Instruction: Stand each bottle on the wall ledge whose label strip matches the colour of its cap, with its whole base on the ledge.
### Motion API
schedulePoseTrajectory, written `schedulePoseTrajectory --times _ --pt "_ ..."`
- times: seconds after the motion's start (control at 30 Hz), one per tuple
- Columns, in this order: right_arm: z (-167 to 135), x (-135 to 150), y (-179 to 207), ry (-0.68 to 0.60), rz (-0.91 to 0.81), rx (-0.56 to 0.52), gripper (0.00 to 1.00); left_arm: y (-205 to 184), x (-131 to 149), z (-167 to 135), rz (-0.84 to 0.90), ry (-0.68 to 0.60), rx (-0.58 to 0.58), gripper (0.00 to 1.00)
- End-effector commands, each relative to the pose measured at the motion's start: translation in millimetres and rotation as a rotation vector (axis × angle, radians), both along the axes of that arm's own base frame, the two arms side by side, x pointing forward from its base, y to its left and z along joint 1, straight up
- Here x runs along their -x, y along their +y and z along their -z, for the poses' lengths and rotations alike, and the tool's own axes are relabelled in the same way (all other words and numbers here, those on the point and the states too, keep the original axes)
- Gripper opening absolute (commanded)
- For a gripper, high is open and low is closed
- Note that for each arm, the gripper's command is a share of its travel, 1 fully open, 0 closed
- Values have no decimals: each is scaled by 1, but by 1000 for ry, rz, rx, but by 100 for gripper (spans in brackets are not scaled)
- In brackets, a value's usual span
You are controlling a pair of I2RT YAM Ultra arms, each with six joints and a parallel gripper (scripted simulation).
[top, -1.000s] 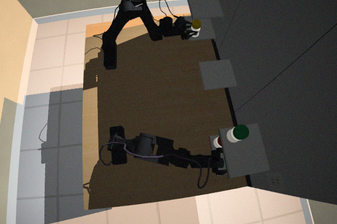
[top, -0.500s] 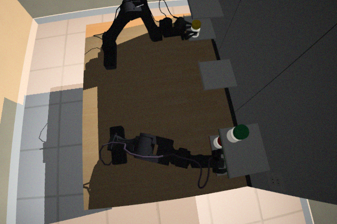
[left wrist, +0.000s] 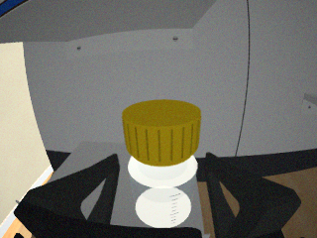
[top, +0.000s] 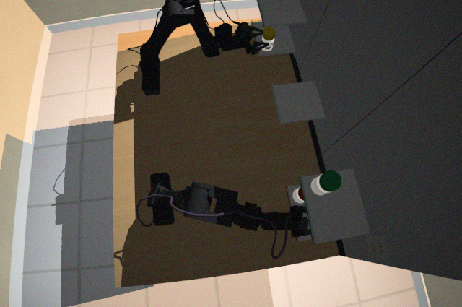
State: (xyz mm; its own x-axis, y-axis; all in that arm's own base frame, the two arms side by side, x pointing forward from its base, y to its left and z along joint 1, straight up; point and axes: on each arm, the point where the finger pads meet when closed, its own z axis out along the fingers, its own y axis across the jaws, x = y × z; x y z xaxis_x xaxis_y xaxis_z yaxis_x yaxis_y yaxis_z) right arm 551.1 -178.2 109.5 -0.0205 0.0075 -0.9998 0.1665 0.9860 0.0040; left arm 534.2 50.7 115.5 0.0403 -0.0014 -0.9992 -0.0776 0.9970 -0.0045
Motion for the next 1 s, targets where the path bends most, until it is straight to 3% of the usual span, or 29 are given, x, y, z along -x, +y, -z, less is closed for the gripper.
schedulePoseTrajectory --times 0.0,0.1,0.27,0.3,0.37,0.53,0.97 --pt "-23 -3 1 -55 -8 20 48 -2 9 -13 1 -35 3 72" --pt "-23 -2 2 -55 -12 20 43 -2 12 -13 4 -35 3 72" --pt "-23 -2 2 -55 -12 20 43 3 32 -12 3 -35 8 72" --pt "-27 -3 0 -65 -11 24 31 3 42 -12 3 -34 8 72" --pt "-23 -1 0 -55 -10 20 49 1 62 -12 3 -31 9 72" --pt "-20 2 -4 -49 7 18 49 -4 96 -7 1 18 6 72" --pt "-2 24 -24 2 85 -1 49 -7 90 -4 0 18 6 72"
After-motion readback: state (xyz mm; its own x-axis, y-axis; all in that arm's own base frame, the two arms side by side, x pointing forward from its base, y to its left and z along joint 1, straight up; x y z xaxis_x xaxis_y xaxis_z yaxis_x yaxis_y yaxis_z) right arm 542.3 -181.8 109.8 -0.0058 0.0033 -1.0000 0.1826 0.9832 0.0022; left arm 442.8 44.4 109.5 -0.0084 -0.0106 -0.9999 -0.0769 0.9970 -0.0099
